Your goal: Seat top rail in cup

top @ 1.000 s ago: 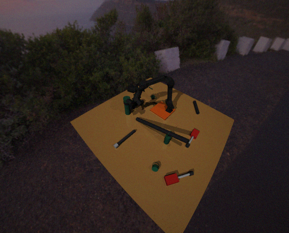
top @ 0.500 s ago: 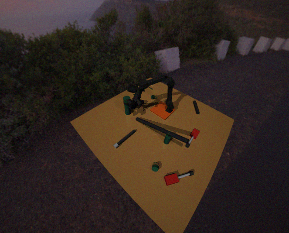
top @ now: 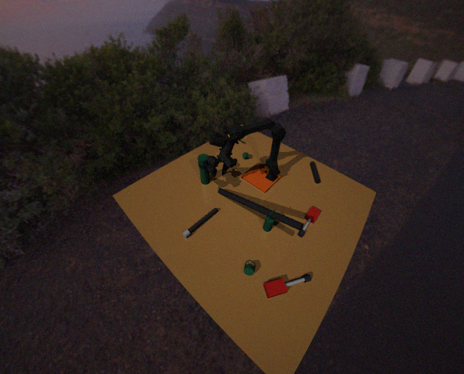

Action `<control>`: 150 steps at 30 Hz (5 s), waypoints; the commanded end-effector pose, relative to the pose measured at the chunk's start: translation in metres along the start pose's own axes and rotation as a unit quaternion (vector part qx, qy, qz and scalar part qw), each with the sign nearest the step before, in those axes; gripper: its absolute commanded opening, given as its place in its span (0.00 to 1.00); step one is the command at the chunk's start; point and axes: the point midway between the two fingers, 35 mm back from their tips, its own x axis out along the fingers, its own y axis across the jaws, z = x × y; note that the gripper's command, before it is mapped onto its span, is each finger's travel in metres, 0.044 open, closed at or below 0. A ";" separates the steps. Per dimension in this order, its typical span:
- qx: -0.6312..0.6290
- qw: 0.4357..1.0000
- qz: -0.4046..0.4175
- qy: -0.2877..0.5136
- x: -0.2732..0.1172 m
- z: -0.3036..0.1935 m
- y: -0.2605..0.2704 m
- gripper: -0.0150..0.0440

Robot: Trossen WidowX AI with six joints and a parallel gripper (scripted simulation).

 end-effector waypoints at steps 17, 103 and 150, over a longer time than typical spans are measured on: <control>0.683 0.730 -0.023 0.026 -0.078 0.110 -0.020 1.00; -0.037 0.966 0.255 0.008 0.091 0.133 0.057 1.00; -0.038 0.966 0.255 0.013 0.109 0.133 0.069 0.25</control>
